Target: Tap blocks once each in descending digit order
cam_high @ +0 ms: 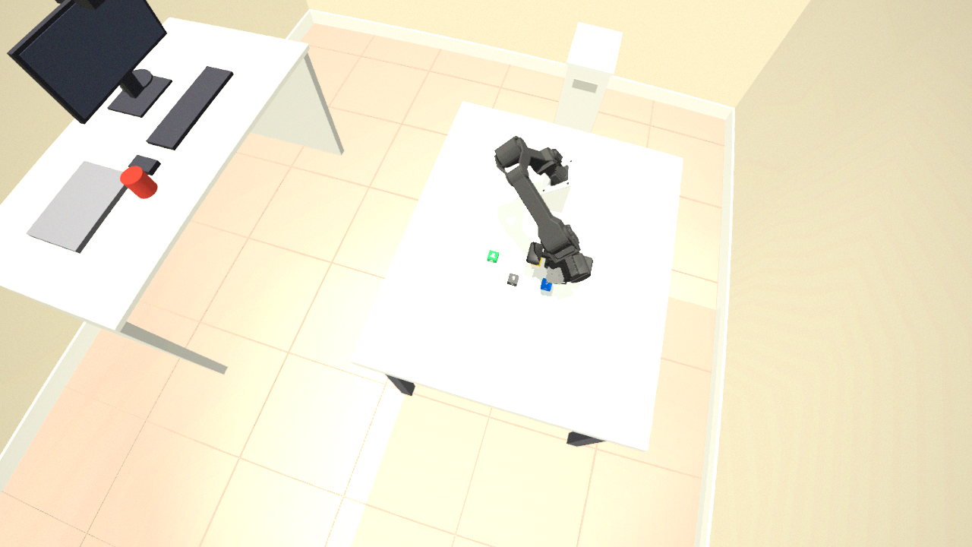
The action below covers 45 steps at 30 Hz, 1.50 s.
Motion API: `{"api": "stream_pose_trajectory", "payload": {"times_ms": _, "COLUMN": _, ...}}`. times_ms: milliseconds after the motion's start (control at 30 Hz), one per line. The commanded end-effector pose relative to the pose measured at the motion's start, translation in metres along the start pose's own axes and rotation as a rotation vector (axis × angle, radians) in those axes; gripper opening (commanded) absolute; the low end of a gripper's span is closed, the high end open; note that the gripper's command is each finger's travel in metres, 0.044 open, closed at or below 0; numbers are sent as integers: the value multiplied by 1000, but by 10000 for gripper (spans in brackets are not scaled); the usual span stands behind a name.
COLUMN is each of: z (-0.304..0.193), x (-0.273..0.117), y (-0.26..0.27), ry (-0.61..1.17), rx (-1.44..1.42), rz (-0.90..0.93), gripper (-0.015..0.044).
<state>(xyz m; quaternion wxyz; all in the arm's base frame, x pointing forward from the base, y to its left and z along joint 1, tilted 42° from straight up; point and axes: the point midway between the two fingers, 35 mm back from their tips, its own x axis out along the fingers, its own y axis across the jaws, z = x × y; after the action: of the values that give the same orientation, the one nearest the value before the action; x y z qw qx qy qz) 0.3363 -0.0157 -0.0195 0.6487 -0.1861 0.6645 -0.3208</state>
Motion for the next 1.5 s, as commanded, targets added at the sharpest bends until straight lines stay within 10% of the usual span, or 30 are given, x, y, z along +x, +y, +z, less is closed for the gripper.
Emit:
{"api": "stream_pose_trajectory", "payload": {"times_ms": 0, "z": 2, "x": -33, "y": 0, "ry": -25, "rx": 11, "rz": 14, "gripper": 20}}
{"api": "stream_pose_trajectory", "payload": {"times_ms": 567, "z": -36, "x": -30, "y": -189, "ry": -24, "rx": 10, "rz": 6, "gripper": 20}}
{"api": "stream_pose_trajectory", "payload": {"times_ms": 1467, "z": -35, "x": 64, "y": -191, "ry": -24, "rx": 10, "rz": 2, "gripper": 20}}
